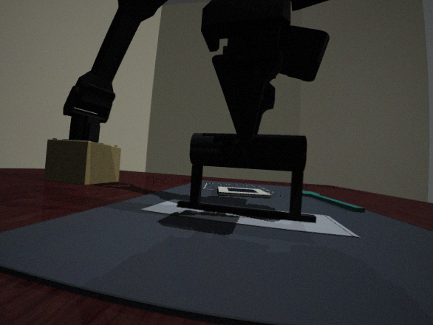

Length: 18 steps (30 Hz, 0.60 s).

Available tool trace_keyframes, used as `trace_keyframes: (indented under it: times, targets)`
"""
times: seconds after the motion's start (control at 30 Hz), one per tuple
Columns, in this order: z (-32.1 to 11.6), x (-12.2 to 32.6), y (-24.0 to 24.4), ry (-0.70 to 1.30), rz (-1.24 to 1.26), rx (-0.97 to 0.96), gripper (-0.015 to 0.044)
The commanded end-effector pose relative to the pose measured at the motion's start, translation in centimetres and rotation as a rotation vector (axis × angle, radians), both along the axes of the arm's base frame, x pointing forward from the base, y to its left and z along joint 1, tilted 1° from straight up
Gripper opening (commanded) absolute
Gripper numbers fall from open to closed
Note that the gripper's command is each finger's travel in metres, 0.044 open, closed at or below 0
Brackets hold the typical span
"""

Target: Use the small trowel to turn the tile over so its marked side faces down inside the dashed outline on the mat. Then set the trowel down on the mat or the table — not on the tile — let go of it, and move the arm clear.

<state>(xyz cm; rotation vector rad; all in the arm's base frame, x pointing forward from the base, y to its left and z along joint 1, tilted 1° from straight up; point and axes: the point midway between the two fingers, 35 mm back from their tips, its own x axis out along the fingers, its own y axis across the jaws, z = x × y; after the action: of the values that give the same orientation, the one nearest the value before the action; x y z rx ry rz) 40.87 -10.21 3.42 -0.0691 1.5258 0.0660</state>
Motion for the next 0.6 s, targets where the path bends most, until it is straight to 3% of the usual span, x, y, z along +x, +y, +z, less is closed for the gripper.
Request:
trace_keyframes:
  times: [0.0,0.1,0.27,0.57]
  targets:
    - [-0.89,-0.09,0.04,0.007,-0.012,0.003,0.027]
    - [-1.12,-0.08,0.04,0.007,-0.015,0.003,0.027]
    - [-1.12,-0.08,0.04,0.007,-0.015,0.003,0.0139]
    - [-1.12,-0.08,0.04,0.007,-0.015,0.003,0.013]
